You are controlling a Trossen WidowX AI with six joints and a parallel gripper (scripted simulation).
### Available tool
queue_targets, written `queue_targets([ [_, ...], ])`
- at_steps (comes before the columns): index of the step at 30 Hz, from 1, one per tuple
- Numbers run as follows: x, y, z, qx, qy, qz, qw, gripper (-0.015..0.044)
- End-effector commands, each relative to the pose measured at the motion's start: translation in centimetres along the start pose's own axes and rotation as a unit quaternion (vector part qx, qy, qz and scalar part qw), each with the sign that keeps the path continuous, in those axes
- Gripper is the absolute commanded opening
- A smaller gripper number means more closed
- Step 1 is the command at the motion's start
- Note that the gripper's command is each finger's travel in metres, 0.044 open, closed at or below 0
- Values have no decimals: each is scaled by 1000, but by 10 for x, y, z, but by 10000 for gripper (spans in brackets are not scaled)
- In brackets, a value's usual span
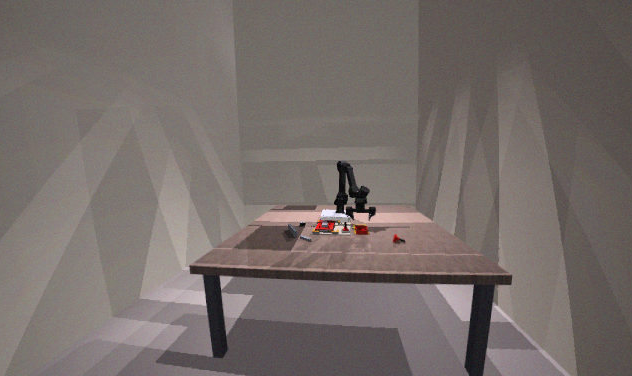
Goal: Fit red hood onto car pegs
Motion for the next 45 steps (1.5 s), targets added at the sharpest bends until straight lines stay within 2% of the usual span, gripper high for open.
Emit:
queue_targets([
  [1, 2, -1, 1, 1, -1, 4, 1000, 440],
  [45, 31, -5, 18, -2, -7, 7, 1000, 440],
])
Point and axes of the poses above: the point midway between the two fingers, 35 mm back from their tips, its own z axis out along the fingers, its own y axis across the jaws, x = y × z, the point moved 10 cm from there along -z, back along the fingers, and after that the axes turned 9 degrees about z, right-handed, at the moved point
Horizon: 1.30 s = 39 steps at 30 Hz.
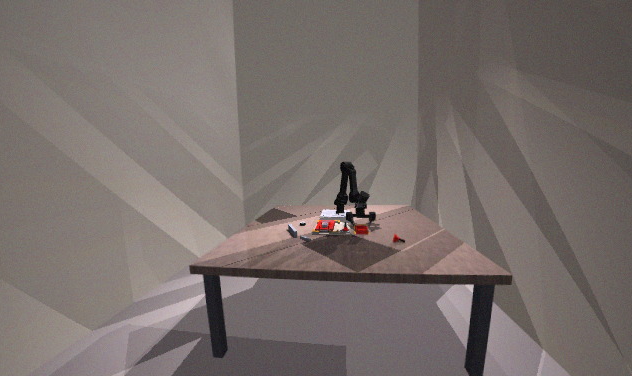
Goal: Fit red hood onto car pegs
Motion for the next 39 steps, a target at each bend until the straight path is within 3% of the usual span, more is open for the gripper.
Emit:
queue_targets([
  [1, 3, -1, 1, 1, -1, 3, 1000, 440],
  [39, 18, -3, 10, 1, -2, 4, 1000, 440],
])
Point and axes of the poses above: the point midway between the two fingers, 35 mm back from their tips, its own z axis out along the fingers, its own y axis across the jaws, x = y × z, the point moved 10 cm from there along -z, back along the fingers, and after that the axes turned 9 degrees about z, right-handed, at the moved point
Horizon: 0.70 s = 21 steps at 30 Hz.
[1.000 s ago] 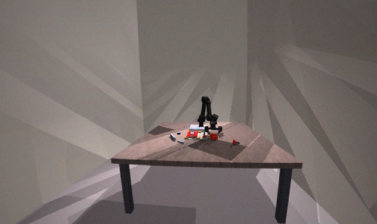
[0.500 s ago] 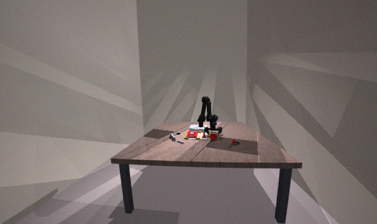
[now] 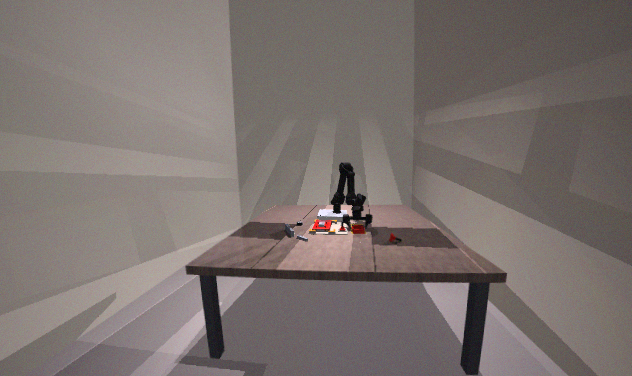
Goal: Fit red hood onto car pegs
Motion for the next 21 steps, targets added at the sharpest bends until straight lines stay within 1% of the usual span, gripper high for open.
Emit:
queue_targets([
  [1, 1, 0, 1, 1, -2, 4, 1000, 440],
  [8, 4, -1, 2, 1, -2, 4, 1000, 440],
  [12, 4, -1, 2, 0, 0, 0, 1000, 335],
  [21, 4, -1, 2, 0, 0, 0, 1000, 275],
])
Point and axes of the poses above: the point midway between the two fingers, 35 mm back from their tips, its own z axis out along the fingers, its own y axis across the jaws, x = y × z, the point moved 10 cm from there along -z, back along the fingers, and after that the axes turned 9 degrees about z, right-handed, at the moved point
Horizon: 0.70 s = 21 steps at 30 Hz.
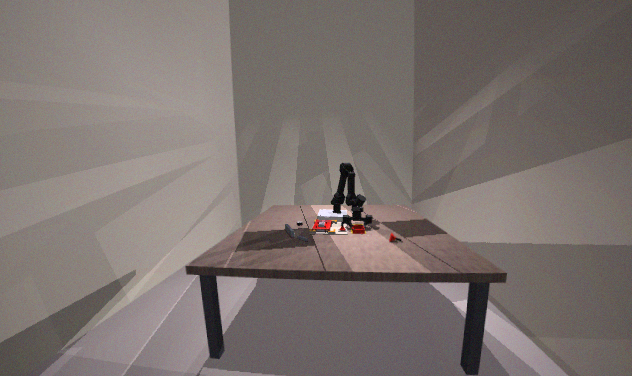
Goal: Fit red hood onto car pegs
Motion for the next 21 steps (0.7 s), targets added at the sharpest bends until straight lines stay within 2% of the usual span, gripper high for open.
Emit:
queue_targets([
  [1, 0, 0, 0, 0, 0, 0, 1000, 249],
  [10, -16, 4, -6, 0, 0, 0, 1000, 12],
  [11, -18, 5, -7, 0, 0, 0, 1000, 0],
  [21, -38, 8, -18, 0, 0, 0, 1000, 0],
])
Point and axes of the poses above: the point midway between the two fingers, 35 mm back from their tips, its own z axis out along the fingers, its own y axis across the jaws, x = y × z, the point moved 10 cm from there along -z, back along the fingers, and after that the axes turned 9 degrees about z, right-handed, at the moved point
